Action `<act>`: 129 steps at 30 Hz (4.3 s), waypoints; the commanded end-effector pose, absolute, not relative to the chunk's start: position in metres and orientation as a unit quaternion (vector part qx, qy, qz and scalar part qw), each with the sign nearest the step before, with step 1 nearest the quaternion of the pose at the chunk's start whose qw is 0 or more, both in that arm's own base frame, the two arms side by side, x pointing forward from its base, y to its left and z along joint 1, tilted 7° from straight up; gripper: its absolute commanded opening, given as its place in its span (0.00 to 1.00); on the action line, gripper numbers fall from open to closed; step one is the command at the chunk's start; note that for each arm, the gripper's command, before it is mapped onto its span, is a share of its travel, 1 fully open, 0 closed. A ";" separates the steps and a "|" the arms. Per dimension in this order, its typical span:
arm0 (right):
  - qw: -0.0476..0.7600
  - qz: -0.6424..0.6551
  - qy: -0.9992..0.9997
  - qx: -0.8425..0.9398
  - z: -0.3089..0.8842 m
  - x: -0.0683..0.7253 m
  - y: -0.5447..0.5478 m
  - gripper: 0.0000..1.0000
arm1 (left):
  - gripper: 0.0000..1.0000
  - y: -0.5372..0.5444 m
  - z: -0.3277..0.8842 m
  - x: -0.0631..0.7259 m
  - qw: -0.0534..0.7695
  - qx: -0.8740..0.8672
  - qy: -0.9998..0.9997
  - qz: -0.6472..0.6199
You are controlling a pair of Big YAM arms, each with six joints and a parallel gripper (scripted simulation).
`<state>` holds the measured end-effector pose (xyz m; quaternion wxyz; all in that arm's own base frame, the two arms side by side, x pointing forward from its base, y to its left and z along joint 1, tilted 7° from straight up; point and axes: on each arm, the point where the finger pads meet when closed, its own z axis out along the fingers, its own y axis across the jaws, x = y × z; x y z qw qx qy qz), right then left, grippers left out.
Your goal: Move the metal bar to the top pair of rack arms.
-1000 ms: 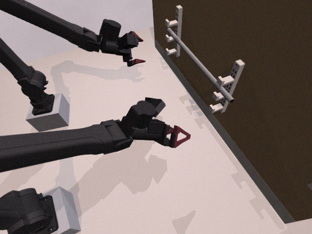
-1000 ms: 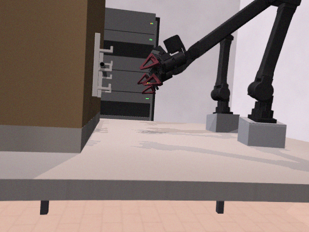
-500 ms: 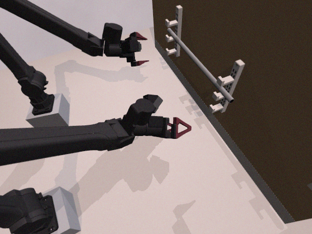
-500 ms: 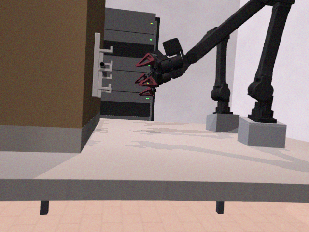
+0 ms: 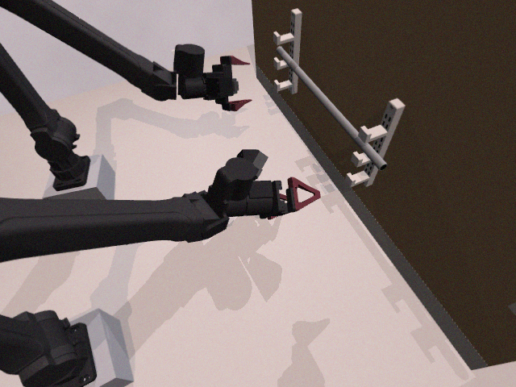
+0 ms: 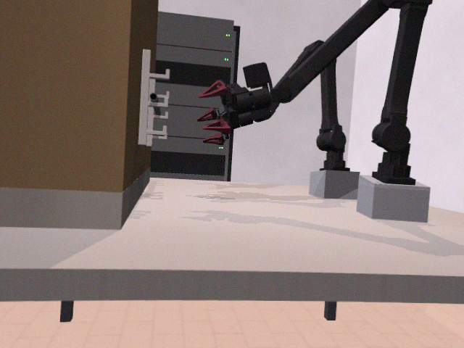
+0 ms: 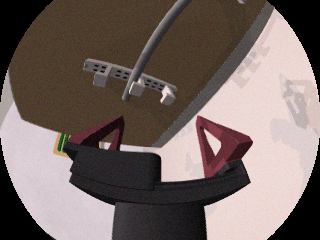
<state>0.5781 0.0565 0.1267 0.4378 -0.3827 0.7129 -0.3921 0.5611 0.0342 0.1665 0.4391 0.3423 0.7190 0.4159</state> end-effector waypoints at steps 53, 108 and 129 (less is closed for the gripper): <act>0.458 -0.542 0.482 -0.513 0.169 0.673 0.134 1.00 | 1.00 0.014 0.186 0.624 0.430 0.481 0.508 0.571; 0.488 -0.554 0.464 -0.489 0.203 0.686 0.146 1.00 | 1.00 0.017 0.208 0.638 0.443 0.463 0.495 0.587; 0.489 -0.555 0.464 -0.488 0.210 0.687 0.148 1.00 | 1.00 0.017 0.209 0.639 0.442 0.464 0.496 0.586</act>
